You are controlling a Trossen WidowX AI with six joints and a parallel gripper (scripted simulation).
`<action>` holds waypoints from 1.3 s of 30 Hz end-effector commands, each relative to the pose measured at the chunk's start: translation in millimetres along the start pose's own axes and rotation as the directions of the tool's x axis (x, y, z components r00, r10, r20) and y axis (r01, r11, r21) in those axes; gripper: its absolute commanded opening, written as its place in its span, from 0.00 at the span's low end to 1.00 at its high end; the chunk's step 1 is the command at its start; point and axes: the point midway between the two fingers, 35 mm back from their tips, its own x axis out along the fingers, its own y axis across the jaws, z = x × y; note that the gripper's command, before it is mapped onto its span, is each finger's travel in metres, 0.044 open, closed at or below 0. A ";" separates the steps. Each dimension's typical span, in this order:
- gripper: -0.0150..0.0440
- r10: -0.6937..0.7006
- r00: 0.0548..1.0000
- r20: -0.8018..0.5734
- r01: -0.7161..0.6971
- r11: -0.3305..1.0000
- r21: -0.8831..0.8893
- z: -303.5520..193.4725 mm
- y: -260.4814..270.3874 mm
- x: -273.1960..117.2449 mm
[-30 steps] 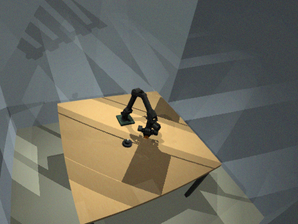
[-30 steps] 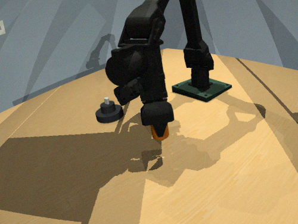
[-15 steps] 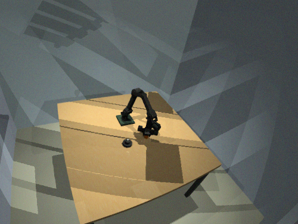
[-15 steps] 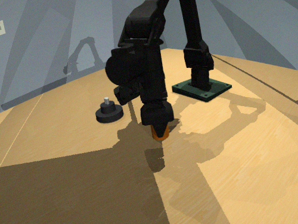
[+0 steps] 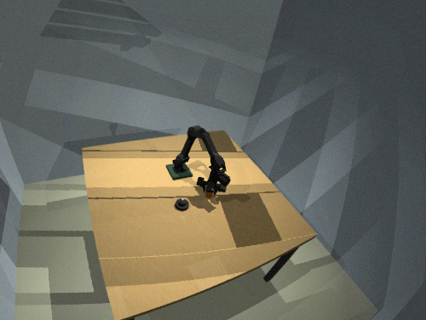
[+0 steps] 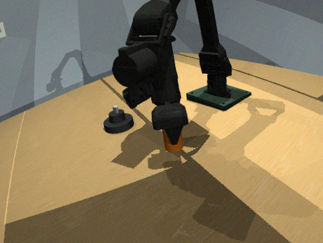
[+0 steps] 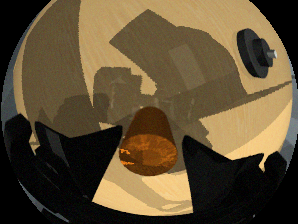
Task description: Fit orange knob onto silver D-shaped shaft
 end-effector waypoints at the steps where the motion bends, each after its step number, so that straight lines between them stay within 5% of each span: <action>1: 0.93 0.019 1.000 0.018 -0.018 1.000 -0.002 1.4 2.6 -54.0; 3: 1.00 0.018 1.000 0.018 -0.018 1.000 -0.002 0.4 1.3 -64.6; 39: 1.00 0.018 1.000 0.018 -0.018 1.000 -0.002 1.0 3.5 -14.7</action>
